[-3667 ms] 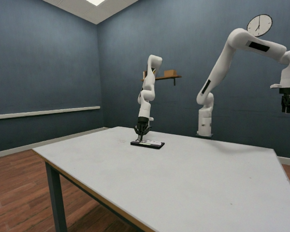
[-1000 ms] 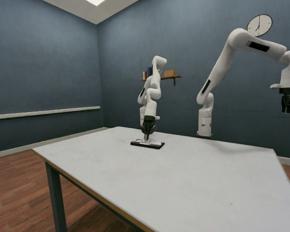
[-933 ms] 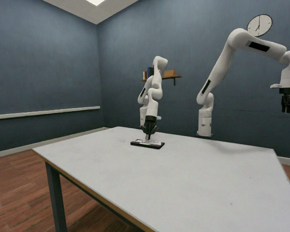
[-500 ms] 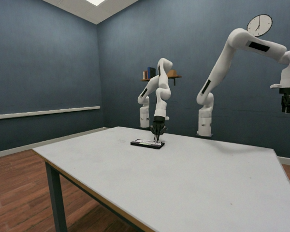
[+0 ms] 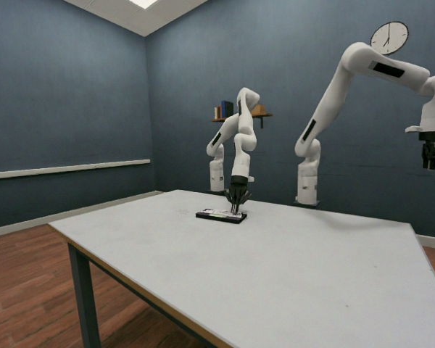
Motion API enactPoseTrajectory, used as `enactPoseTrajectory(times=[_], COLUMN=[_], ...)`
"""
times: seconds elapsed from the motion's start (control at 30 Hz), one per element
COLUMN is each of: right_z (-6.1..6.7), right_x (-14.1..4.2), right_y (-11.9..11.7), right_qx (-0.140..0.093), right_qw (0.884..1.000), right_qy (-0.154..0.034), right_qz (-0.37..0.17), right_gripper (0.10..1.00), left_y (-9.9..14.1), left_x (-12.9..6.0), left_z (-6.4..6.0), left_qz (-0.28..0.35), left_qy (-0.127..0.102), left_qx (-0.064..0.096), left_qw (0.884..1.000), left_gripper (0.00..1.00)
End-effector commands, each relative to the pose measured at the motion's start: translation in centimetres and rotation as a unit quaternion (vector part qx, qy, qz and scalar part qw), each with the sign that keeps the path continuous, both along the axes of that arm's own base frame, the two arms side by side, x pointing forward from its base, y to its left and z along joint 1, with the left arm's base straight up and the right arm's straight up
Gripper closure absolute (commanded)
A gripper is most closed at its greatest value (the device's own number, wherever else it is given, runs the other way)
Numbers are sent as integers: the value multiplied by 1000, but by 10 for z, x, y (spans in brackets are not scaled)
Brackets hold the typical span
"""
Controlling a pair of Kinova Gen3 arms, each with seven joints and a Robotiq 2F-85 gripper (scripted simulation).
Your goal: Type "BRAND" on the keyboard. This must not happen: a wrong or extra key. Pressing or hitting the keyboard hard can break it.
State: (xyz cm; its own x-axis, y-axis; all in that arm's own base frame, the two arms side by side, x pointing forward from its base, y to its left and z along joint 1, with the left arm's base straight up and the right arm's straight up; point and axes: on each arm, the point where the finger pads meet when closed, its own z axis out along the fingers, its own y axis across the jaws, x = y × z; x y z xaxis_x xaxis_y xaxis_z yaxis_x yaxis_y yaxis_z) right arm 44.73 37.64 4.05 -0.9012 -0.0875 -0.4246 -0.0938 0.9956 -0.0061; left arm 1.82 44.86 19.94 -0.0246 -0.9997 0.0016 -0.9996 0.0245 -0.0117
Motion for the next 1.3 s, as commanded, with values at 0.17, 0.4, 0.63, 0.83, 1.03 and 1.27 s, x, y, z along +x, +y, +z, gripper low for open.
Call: enactPoseTrajectory(times=[0.17, 0.4, 0.63, 0.83, 1.03, 1.27], right_z=[-2, -3, -4, -5, -5, -6], right_x=[0, 0, 0, 0, 0, 0], right_y=[1, 0, 0, 0, 0, 0], right_qx=[3, 2, 3, 2, 3, 2], right_qw=[1000, 1000, 1000, 1000, 1000, 1000], right_qy=[0, 0, 0, 0, 0, 0], right_qz=[-3, -3, -3, -3, -3, -4], right_gripper=[1000, 1000, 1000, 1000, 1000, 1000], left_y=[1, 1, 1, 1, 1, 1], left_x=[-5, -5, -5, -5, -5, -5], left_z=[1, 1, 1, 1, 1, 1], left_qz=[-3, -3, -3, -3, -3, -3], left_qy=[6, 6, 6, 6, 6, 6], left_qx=[1, 1, 1, 1, 1, 1], left_qw=[1000, 1000, 1000, 1000, 1000, 1000], left_gripper=[1, 1, 1, 1, 1, 1])
